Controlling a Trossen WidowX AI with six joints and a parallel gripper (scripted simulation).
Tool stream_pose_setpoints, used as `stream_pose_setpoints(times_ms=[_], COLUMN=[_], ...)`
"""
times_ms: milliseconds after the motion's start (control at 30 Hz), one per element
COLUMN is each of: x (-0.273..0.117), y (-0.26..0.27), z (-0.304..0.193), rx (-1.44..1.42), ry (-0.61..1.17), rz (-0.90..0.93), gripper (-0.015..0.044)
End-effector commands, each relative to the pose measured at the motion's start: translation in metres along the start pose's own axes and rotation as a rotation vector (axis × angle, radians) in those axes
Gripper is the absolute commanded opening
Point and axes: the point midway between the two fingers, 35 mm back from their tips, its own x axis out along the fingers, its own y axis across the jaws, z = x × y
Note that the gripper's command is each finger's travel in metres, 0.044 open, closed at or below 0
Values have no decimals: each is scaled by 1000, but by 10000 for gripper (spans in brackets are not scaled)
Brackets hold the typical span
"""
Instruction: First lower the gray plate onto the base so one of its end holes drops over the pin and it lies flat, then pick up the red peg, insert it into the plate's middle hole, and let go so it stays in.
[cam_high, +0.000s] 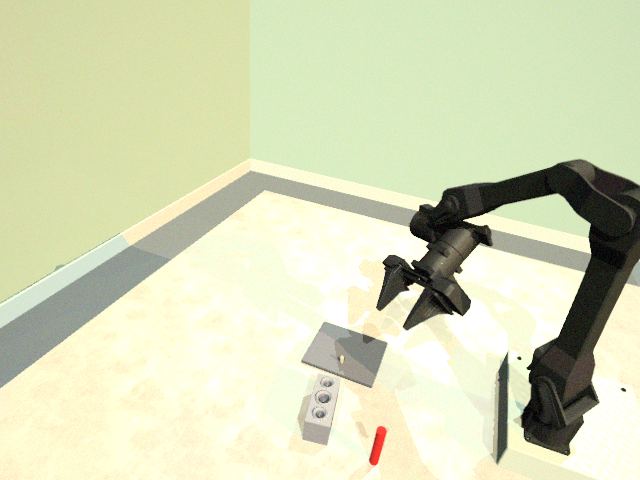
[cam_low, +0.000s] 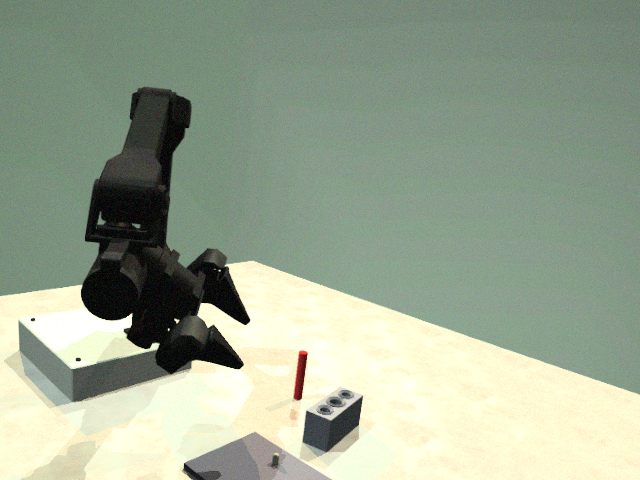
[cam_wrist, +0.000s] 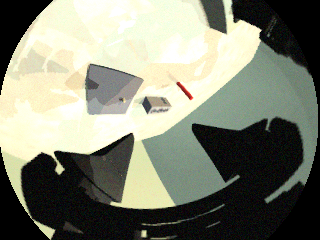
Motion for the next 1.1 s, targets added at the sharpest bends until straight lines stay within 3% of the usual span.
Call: stream_pose_setpoints(times_ms=[0, 200, 433, 800, 1067], x=[1, 20, 14, 15, 110], y=[0, -10, -12, -12, -51], z=[0, -6, -26, -28, -93], rx=[-16, -513, -1036, -1048, -1049], ry=[-13, -429, -924, -936, -925], rz=[-2, -68, -139, -140, -140], gripper=[426, 440, 440, 440, 440])
